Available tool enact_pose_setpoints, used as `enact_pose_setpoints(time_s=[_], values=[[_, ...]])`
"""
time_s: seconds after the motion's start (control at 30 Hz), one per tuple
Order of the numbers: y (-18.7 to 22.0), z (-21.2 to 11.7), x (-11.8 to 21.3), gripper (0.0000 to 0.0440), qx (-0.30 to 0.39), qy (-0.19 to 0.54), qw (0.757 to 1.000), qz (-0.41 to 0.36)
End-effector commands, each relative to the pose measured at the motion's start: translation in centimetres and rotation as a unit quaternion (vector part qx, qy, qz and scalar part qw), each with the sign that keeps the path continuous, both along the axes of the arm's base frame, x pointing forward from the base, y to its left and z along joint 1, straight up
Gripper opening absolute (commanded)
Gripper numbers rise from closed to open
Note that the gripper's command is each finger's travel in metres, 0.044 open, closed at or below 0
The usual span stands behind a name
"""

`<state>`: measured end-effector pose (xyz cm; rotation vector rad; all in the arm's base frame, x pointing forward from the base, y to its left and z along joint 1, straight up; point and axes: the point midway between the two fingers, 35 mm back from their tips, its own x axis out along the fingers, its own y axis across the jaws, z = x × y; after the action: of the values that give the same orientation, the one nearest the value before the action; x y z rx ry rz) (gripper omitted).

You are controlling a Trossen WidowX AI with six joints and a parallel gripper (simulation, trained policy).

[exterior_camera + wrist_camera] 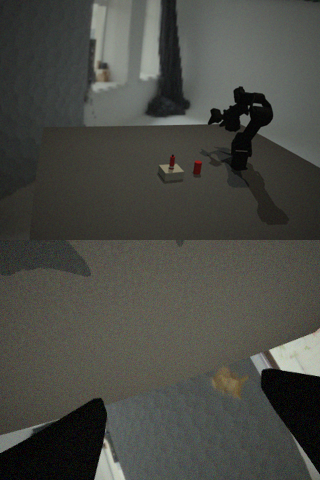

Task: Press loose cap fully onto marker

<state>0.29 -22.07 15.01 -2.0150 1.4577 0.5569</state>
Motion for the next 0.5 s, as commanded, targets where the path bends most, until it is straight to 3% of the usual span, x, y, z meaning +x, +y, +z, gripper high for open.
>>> enact_pose_setpoints(time_s=[0.0, 0.23, 0.47], values=[[0.0, 0.0, 0.1, 0.0374, 0.001, 0.0, 1.0, 0.004], [-0.2, 0.2, 1.1, 0.0214, 0.011, 0.0, 0.999, 0.034], [-0.5, 0.4, 2.1, 0.0226, 0.019, 0.004, 0.998, 0.066]])
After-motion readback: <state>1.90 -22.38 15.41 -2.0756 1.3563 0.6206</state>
